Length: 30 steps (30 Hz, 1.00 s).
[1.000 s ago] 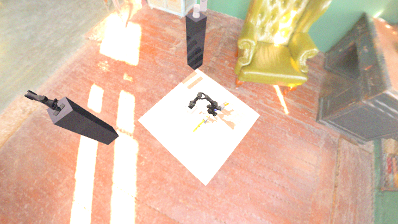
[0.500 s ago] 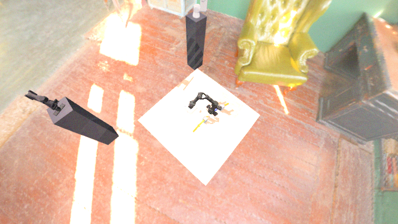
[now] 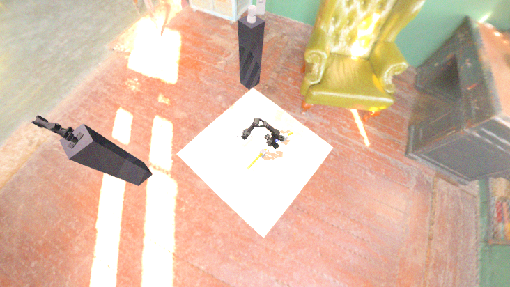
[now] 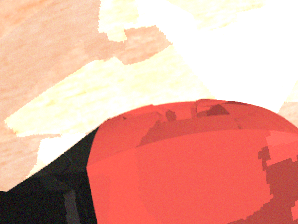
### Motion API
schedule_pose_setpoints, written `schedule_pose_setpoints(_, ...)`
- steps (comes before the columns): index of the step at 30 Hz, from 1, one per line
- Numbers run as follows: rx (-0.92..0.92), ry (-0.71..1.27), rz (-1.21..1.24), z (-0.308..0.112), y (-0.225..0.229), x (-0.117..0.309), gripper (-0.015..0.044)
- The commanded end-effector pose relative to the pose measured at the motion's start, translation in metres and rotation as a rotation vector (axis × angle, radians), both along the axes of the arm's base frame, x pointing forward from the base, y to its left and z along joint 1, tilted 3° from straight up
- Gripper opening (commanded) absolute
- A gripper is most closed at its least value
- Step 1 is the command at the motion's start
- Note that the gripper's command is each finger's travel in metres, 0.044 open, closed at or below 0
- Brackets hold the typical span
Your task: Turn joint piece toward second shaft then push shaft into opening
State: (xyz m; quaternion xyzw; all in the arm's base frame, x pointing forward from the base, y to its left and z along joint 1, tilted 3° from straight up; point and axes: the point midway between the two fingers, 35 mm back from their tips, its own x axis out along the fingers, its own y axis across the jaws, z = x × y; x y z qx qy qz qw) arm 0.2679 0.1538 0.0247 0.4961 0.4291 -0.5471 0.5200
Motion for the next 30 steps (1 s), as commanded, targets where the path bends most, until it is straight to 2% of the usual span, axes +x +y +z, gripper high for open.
schedule_pose_setpoints(1, 0.000, 0.000, 0.000, 0.0000, 0.0000, 0.0000, 0.0000)
schedule_pose_setpoints(6, 0.000, 0.000, 0.000, 0.0000, 0.0000, 0.0000, 0.0000)
schedule_pose_setpoints(11, 0.000, 0.000, 0.000, 0.0000, 0.0000, 0.0000, 0.0131)
schedule_pose_setpoints(14, 0.000, 0.000, 0.000, 0.0000, 0.0000, 0.0000, 0.0147)
schedule_pose_setpoints(25, 0.000, 0.000, 0.000, 0.0000, 0.0000, 0.0000, 0.0436)
schedule_pose_setpoints(30, 0.000, 0.000, 0.000, 0.0000, 0.0000, 0.0000, 0.0440)
